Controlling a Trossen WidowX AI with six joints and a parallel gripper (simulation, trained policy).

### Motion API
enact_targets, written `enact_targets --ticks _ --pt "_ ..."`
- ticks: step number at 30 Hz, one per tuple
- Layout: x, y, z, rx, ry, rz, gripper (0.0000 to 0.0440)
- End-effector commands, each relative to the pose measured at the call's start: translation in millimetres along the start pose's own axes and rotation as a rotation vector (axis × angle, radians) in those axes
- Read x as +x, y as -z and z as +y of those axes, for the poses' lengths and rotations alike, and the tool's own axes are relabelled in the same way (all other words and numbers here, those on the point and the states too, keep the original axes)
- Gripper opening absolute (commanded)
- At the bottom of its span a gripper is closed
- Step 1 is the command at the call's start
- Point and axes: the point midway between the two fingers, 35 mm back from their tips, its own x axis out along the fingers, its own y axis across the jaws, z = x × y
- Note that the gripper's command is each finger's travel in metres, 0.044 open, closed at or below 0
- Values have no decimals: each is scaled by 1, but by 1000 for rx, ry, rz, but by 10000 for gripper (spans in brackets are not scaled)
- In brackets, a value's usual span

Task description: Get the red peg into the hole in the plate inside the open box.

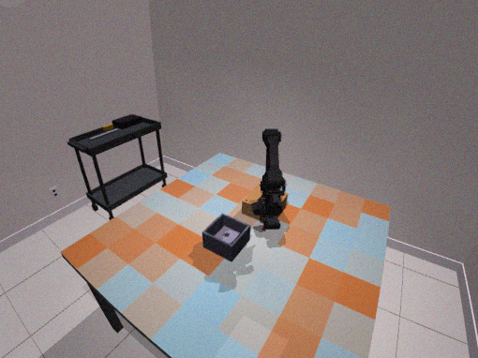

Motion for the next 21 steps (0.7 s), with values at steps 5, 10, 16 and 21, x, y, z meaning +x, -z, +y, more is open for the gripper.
enact_targets --ticks 5,10,16,21 --pt "-23 -25 9 -22 -30 -50 0" --pt "-36 -45 16 -20 -46 -79 0" --pt "-42 -71 17 4 -48 -97 0" --pt "-43 -91 17 35 -50 -104 0"
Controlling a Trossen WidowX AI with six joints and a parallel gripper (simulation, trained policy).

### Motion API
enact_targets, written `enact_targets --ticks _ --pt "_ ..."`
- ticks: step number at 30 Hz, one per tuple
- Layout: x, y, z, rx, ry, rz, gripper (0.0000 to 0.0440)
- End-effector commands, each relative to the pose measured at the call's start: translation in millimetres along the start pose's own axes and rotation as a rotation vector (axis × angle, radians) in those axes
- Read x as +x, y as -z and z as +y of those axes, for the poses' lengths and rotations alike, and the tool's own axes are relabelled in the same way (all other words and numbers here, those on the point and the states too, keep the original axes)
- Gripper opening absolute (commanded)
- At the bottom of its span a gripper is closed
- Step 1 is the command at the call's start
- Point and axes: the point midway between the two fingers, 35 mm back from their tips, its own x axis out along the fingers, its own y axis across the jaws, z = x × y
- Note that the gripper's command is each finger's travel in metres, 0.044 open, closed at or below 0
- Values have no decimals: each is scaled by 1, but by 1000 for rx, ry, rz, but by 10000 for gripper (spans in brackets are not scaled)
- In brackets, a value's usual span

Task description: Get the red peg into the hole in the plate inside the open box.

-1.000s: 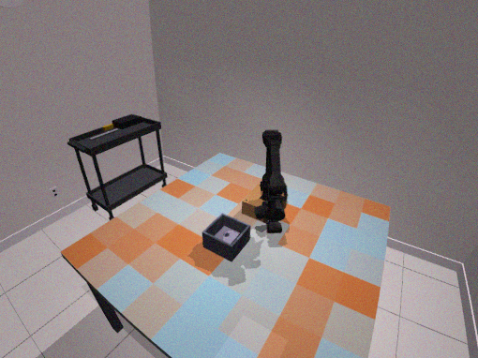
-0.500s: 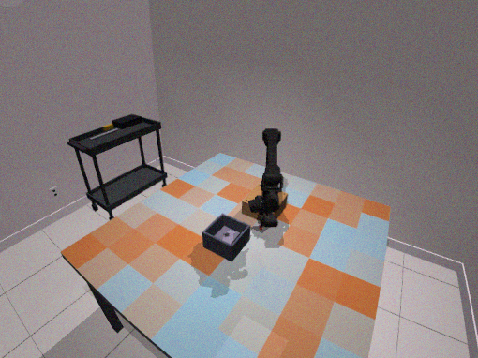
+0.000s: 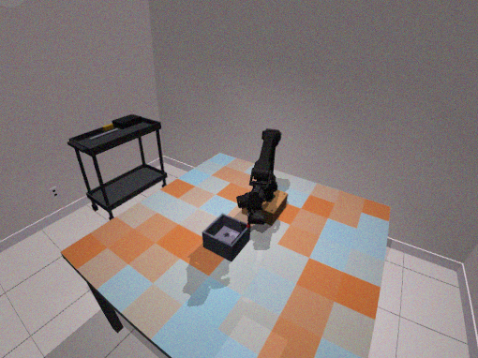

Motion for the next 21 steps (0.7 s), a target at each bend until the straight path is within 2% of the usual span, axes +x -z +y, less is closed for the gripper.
enact_targets --ticks 1,21 --pt "0 -13 1 13 -4 -7 0" --pt "29 -78 -6 126 0 -5 6"
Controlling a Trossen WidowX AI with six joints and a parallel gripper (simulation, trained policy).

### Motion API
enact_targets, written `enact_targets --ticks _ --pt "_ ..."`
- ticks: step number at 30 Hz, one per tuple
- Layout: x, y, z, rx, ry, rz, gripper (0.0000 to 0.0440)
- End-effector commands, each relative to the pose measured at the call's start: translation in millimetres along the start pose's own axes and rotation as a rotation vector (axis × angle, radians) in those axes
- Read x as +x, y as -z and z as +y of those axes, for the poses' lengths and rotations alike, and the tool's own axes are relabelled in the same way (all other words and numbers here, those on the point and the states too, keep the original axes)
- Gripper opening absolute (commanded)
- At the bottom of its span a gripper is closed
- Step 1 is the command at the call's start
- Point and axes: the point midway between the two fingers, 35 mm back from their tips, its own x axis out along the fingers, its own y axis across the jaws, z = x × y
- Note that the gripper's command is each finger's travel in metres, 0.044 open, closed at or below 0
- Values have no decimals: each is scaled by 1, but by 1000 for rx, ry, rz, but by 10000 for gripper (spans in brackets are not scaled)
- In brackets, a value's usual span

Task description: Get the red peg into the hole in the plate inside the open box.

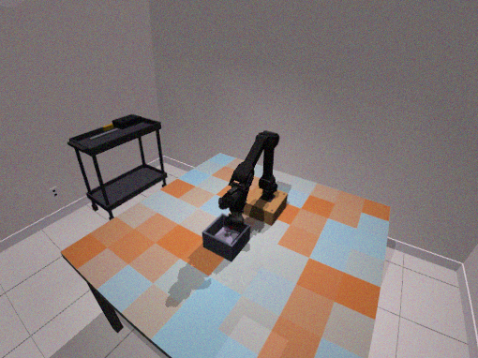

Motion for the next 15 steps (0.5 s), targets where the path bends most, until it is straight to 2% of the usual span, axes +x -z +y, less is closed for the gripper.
enact_targets --ticks 1,11,13,15 --pt "5 -7 1 6 -5 7 7" --pt "33 -15 0 17 23 46 7" --pt "40 -15 -1 11 33 54 23" --pt "46 -15 -2 3 42 59 65"
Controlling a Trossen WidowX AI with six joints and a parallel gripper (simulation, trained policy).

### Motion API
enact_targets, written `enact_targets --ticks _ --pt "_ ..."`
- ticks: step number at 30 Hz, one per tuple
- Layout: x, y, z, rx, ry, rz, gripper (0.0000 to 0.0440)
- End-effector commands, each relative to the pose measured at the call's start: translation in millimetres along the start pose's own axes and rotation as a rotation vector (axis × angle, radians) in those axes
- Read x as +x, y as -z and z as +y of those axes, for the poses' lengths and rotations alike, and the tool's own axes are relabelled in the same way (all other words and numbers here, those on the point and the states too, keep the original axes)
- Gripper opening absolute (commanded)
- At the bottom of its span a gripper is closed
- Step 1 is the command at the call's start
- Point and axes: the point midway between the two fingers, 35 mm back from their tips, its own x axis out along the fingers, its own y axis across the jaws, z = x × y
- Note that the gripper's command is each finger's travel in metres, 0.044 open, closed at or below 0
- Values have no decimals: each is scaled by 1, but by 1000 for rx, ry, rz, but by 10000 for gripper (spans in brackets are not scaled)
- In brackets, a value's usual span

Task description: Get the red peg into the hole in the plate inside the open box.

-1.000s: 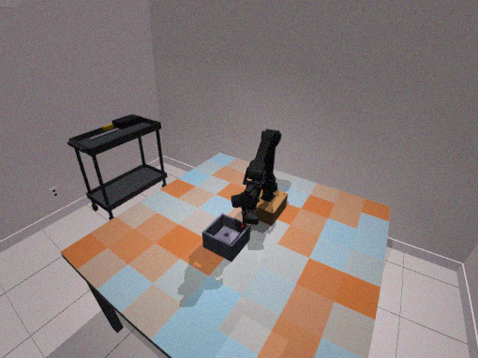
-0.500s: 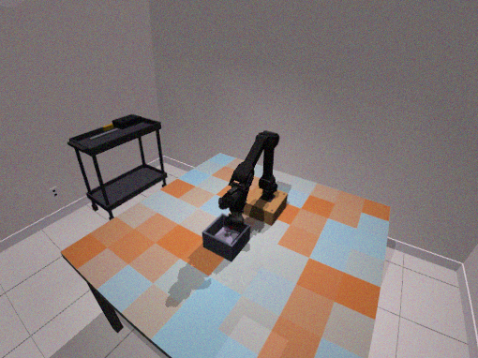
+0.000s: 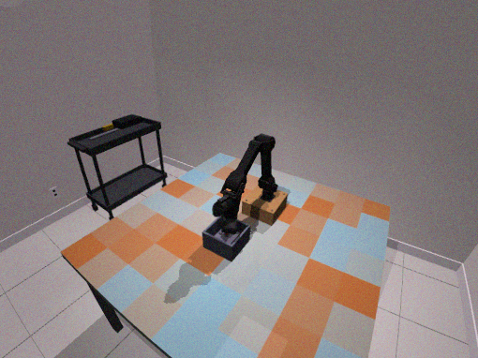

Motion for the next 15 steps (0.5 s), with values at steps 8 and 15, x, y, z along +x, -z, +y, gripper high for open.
enact_targets --ticks 8,15 --pt "17 -10 3 -47 33 19 165" --pt "18 -27 14 -69 23 7 320"
